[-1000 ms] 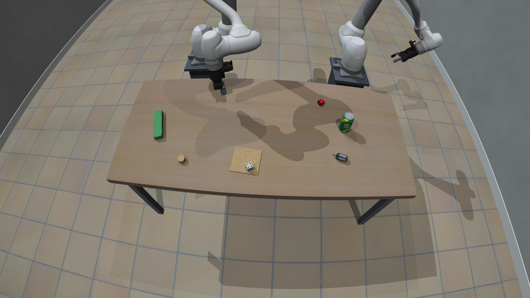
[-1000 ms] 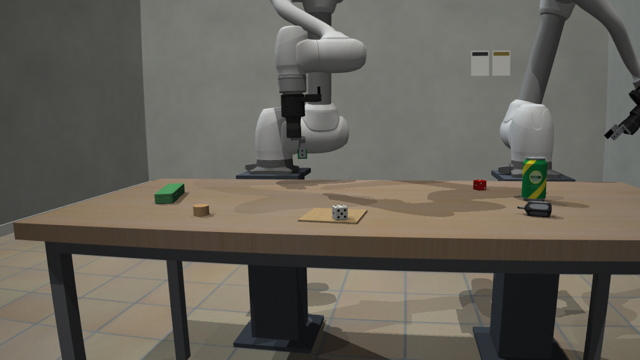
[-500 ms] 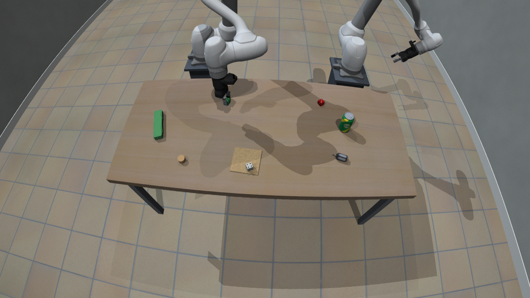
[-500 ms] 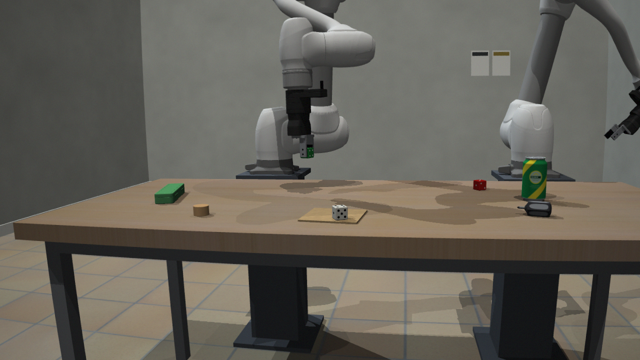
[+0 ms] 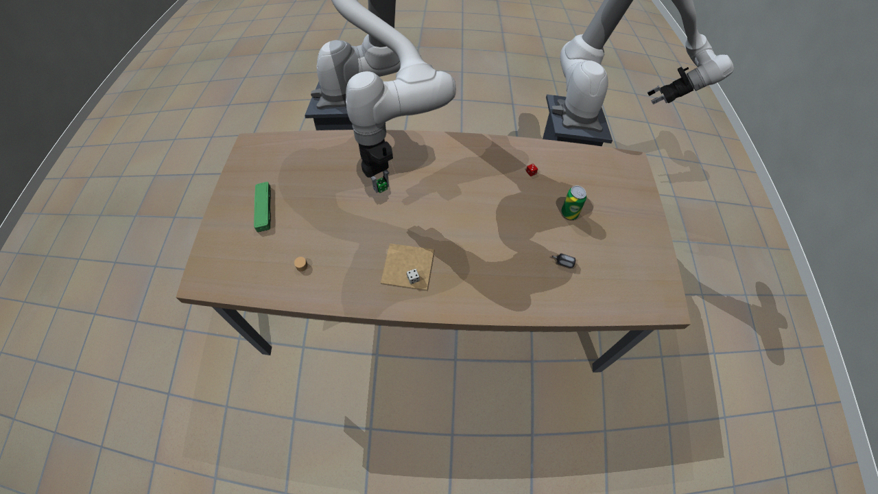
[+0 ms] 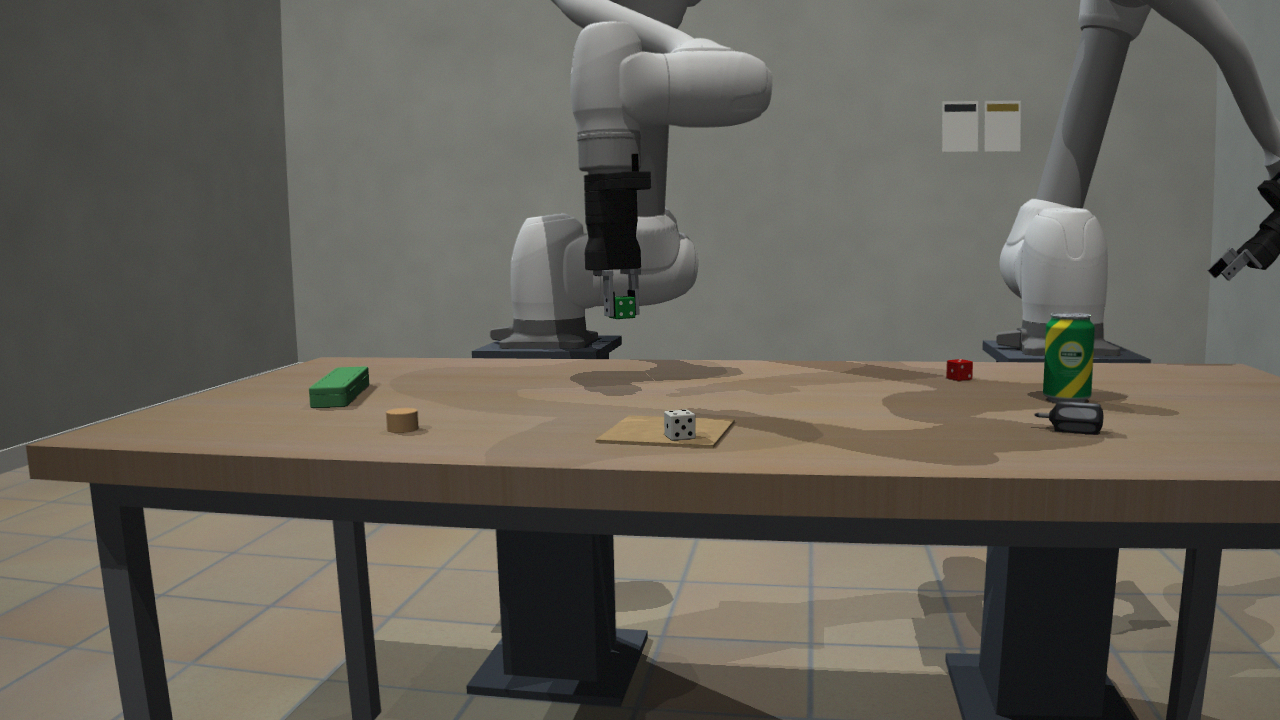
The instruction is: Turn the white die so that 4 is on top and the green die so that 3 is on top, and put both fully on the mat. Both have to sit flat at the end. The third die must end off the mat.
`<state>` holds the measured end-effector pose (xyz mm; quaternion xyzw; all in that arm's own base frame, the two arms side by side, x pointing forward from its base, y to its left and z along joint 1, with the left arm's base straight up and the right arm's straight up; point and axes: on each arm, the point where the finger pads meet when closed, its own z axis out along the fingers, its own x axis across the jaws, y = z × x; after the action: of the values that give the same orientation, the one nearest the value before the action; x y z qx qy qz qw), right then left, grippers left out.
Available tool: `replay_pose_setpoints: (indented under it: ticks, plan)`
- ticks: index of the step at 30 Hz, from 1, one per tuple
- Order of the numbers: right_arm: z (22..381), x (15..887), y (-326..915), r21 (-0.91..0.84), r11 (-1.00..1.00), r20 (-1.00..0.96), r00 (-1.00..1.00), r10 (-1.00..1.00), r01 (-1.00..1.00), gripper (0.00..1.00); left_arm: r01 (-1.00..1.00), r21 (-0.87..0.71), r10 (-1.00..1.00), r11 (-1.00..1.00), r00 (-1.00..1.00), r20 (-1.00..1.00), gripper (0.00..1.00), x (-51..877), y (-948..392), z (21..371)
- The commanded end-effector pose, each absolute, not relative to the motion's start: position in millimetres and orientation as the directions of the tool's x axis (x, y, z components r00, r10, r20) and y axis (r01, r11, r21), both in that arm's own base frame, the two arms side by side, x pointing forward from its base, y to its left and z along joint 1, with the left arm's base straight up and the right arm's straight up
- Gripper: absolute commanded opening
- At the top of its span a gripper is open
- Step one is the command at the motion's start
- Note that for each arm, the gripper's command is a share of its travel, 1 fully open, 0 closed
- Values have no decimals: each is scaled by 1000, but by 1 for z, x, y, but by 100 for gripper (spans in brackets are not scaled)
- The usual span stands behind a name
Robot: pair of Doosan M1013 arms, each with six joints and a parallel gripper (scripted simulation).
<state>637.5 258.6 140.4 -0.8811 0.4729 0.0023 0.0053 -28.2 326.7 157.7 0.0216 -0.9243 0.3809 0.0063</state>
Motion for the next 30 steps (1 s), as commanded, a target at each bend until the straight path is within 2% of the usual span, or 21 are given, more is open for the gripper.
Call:
replay_pose_setpoints:
  ticks: [1,4,7,9,18,21,24,30]
  plan:
    - [142,659,267,0,-401,0,401,-916,-916,57,-51,-706,-35,706,-999,38,100,-32,323,159]
    - [142,674,271,0,-283,0,283,-959,-959,57,-51,-706,-35,706,-999,38,100,-32,323,159]
    - [142,674,271,0,-279,0,279,-960,-960,57,-51,-706,-35,706,-999,38,100,-32,323,159]
    - [142,691,276,0,-132,0,132,-991,-991,57,-51,-706,-35,706,-999,38,100,-32,323,159]
    - [140,726,288,0,209,0,-209,-978,-978,57,-51,-706,-35,706,-999,38,100,-32,323,159]
    - [138,742,294,0,367,0,-367,-930,-930,57,-51,-706,-35,706,-999,38,100,-32,323,159]
    - [138,743,295,0,381,0,-381,-925,-925,57,-51,-706,-35,706,-999,38,100,-32,323,159]
    - [133,769,307,0,645,0,-645,-764,-764,57,-51,-706,-35,706,-999,38,100,-32,323,159]
